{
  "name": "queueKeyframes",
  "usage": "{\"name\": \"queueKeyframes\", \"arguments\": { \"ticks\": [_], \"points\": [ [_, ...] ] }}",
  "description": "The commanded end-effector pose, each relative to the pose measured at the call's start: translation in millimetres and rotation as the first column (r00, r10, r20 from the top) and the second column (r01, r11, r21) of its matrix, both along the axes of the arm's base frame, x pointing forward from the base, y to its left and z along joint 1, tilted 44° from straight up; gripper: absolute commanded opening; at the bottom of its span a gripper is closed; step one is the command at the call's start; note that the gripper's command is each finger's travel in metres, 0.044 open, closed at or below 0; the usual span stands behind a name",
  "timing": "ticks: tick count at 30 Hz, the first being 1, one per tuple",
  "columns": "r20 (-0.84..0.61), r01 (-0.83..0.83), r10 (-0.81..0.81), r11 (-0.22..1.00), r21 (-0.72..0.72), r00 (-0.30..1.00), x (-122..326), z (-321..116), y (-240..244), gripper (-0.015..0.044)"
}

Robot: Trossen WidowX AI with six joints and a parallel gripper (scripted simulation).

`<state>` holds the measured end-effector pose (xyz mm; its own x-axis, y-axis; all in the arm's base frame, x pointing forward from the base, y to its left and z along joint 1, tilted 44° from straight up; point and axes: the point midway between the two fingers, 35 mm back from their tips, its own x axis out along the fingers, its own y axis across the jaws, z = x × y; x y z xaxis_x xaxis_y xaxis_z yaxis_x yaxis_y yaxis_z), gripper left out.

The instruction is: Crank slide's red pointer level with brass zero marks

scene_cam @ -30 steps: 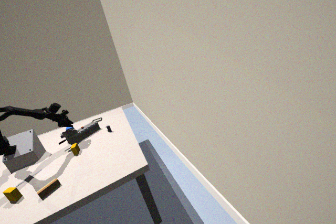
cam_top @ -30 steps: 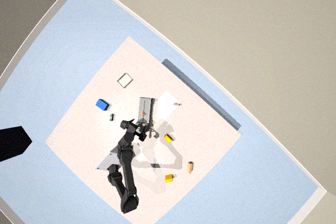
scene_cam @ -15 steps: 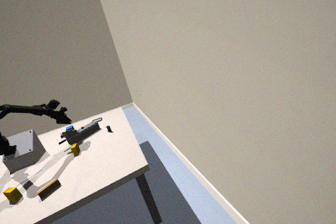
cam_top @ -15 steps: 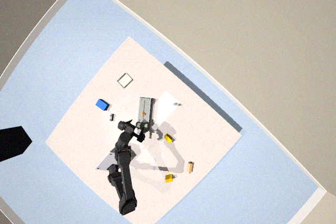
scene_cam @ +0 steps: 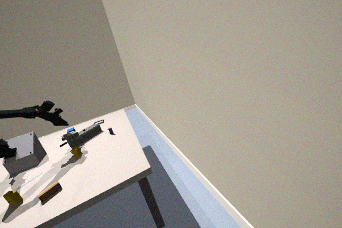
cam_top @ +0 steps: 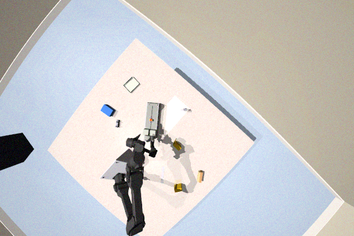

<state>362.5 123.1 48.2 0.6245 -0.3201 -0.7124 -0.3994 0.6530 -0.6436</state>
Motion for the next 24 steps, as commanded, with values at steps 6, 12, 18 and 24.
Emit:
{"name": "queueKeyframes", "arguments": {
  "ticks": [6,12,18,24],
  "points": [
    [-0.075,-0.132,0.133,0.991,0.018,0.988,-23.7,19.9,-24.5,0.044],
    [-0.107,-0.227,0.229,0.973,0.033,0.967,-41.8,29.5,-39.1,0.044],
    [-0.119,-0.28,0.283,0.959,0.042,0.952,-52.5,33.7,-46.1,0.044],
    [-0.121,-0.28,0.283,0.959,0.043,0.951,-48.2,20.4,-57.2,0.044]
  ]
}}
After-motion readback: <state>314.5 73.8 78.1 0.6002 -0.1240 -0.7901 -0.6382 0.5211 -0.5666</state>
